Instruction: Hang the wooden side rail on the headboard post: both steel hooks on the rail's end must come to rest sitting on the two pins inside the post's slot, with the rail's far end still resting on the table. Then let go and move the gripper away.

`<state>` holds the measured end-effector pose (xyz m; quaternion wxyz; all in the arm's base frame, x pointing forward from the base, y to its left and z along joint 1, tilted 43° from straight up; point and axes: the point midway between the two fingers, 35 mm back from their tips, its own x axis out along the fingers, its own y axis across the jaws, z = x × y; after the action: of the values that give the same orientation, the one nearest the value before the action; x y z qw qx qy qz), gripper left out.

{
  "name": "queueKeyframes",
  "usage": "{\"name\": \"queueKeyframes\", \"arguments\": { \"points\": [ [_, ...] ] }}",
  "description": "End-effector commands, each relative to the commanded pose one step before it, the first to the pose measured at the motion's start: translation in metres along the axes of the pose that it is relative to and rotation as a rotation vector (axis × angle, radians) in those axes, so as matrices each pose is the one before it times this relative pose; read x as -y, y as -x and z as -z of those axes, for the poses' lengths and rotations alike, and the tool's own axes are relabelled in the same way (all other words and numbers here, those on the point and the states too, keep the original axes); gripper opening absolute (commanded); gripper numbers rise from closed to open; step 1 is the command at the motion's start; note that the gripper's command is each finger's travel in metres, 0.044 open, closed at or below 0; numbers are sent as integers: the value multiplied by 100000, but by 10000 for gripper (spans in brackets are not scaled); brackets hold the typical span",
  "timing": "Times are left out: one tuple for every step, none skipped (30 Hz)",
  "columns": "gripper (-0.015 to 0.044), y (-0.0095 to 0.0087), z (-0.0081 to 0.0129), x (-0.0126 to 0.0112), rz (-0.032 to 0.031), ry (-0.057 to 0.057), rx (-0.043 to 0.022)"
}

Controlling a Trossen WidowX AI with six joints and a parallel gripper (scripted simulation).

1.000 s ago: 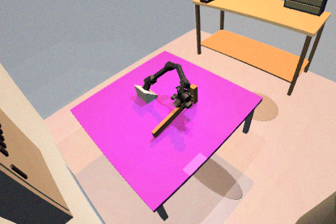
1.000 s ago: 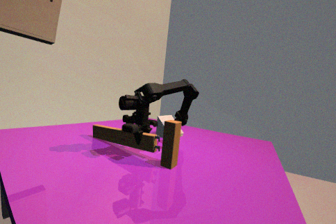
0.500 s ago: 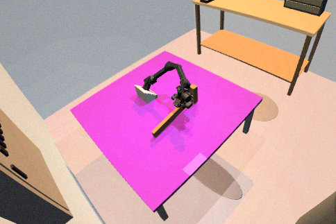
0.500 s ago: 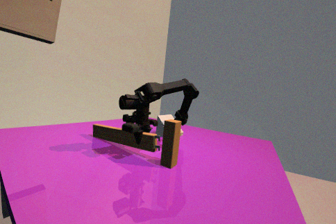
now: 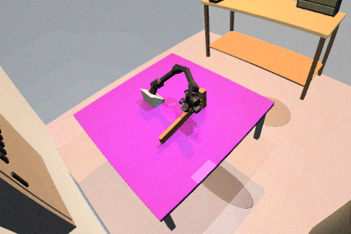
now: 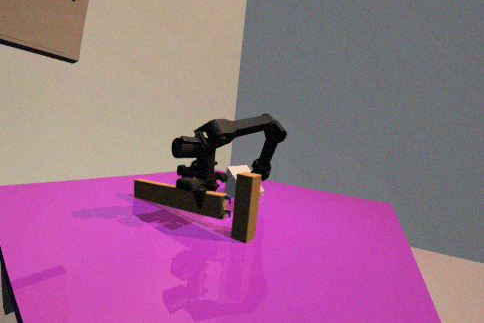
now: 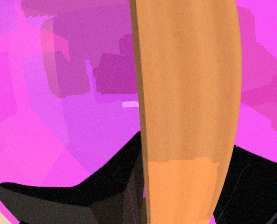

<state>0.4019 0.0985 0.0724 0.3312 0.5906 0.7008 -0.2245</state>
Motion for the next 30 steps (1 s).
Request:
{"name": "queueKeyframes", "arguments": {
  "points": [
    [0, 929, 315, -267, -2241, 328, 206],
    [0, 8, 7, -8, 0, 0, 0],
    [0, 7, 7, -8, 0, 0, 0],
    [0, 6, 7, -8, 0, 0, 0],
    [0, 5, 7, -8, 0, 0, 0],
    [0, 6, 11, -12, 0, 0, 0],
    [0, 4, 11, -12, 0, 0, 0],
    [0, 3, 11, -12, 0, 0, 0],
    [0, 1, 11, -12, 0, 0, 0],
    [0, 0, 11, -12, -1, 0, 0],
    [0, -1, 11, -12, 0, 0, 0],
    [0, -2, 11, -9, 0, 0, -1],
    [0, -2, 11, -5, 0, 0, -1],
    [0, -2, 10, -1, 0, 0, 0],
    [0, -1, 10, 2, 0, 0, 0],
    [0, -1, 11, 5, 0, 0, 0],
    [0, 0, 11, 9, 0, 0, 0],
    [0, 1, 12, 10, 0, 0, 0],
    [0, 3, 12, 10, 0, 0, 0],
    [0, 4, 12, 10, 0, 0, 0],
    [0, 5, 12, 10, 0, 0, 0],
    [0, 5, 12, 10, 0, 0, 0],
    [0, 5, 12, 10, 0, 0, 0],
    [0, 5, 12, 10, 0, 0, 0],
    [0, 4, 12, 10, 0, 0, 0],
    [0, 4, 12, 10, 0, 0, 0],
    [0, 3, 12, 10, 0, 0, 0],
    [0, 3, 12, 10, 0, 0, 0],
    [0, 2, 12, 10, 0, 0, 0],
    [0, 1, 12, 10, 0, 0, 0]
  ]
}}
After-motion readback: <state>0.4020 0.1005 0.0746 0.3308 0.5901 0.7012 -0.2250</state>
